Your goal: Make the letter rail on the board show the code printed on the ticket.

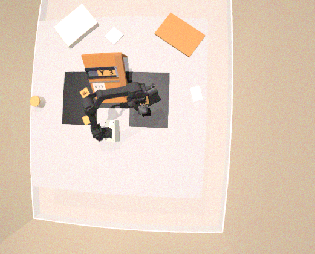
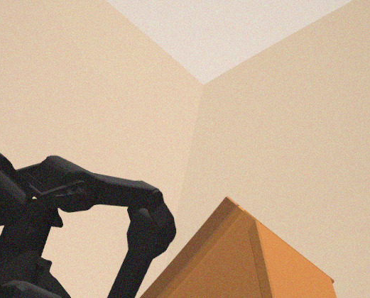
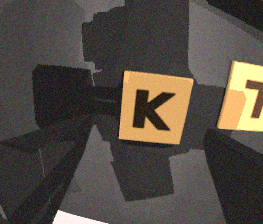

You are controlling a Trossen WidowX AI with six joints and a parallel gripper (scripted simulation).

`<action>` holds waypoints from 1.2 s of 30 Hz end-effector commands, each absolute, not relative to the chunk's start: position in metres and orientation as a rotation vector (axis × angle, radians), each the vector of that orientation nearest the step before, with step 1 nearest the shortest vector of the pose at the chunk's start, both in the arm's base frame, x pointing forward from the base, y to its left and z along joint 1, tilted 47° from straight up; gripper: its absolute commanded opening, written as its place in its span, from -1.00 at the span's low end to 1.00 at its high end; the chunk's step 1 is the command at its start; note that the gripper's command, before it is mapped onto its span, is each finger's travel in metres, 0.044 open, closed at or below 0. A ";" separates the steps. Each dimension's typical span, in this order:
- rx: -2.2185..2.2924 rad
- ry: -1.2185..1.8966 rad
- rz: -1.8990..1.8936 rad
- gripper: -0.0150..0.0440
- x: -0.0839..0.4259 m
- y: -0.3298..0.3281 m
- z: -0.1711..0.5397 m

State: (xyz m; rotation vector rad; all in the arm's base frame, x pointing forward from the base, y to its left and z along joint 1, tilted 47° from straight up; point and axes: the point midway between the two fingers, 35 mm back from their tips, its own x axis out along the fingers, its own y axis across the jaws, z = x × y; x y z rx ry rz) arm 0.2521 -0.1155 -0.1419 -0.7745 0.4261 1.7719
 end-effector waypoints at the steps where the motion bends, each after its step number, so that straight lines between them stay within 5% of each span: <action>1: -0.806 0.422 1.776 0.66 0.258 -0.118 -0.144; 36: -0.806 0.421 1.776 0.66 0.254 -0.094 -0.167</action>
